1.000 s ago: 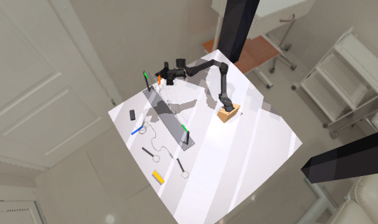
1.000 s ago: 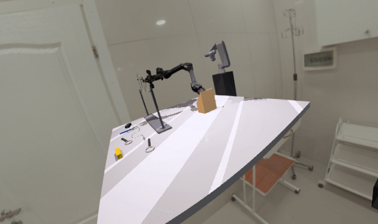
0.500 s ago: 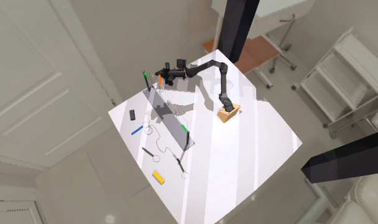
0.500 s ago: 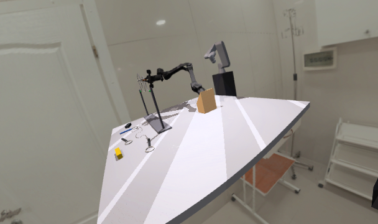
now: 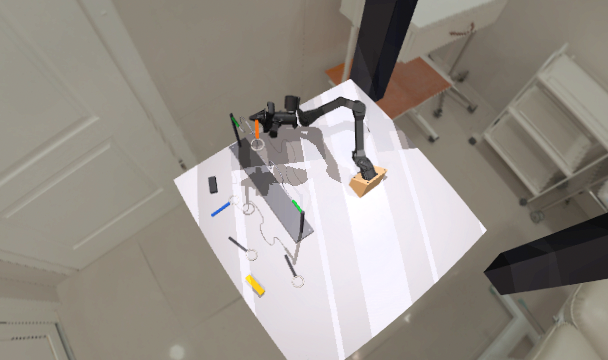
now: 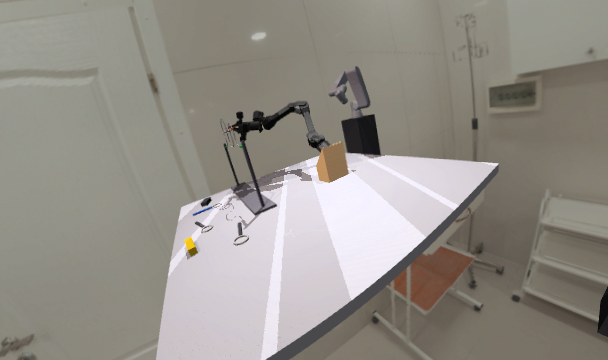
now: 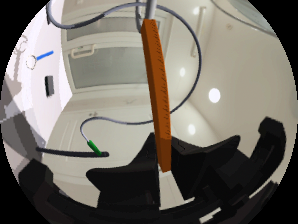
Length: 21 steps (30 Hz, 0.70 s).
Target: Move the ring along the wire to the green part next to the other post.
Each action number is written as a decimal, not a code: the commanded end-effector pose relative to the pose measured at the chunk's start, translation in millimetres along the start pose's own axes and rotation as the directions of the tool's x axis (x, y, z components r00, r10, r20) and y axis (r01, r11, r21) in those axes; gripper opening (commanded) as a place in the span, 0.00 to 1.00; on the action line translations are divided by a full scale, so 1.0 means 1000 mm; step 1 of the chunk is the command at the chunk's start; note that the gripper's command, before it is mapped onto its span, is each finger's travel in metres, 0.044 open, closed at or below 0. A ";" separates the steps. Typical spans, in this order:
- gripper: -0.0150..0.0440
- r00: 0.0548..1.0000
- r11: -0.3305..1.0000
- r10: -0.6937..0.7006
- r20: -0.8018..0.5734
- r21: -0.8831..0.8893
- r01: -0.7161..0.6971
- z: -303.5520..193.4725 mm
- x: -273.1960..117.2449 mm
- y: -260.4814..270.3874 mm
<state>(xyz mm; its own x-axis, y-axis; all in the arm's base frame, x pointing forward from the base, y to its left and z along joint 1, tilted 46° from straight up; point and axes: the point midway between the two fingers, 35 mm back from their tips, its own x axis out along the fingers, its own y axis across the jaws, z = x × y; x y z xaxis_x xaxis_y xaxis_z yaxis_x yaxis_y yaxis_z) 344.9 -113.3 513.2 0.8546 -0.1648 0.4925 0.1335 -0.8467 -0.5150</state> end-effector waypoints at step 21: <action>0.00 0.991 0.966 -0.128 0.042 -0.222 0.134 0.000 0.000 -0.006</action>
<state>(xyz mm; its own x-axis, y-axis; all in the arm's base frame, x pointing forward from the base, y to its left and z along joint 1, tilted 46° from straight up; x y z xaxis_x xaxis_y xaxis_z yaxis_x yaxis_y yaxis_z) 344.9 -108.8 516.0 0.8519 -0.0517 0.5212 0.1296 -0.9434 -0.3054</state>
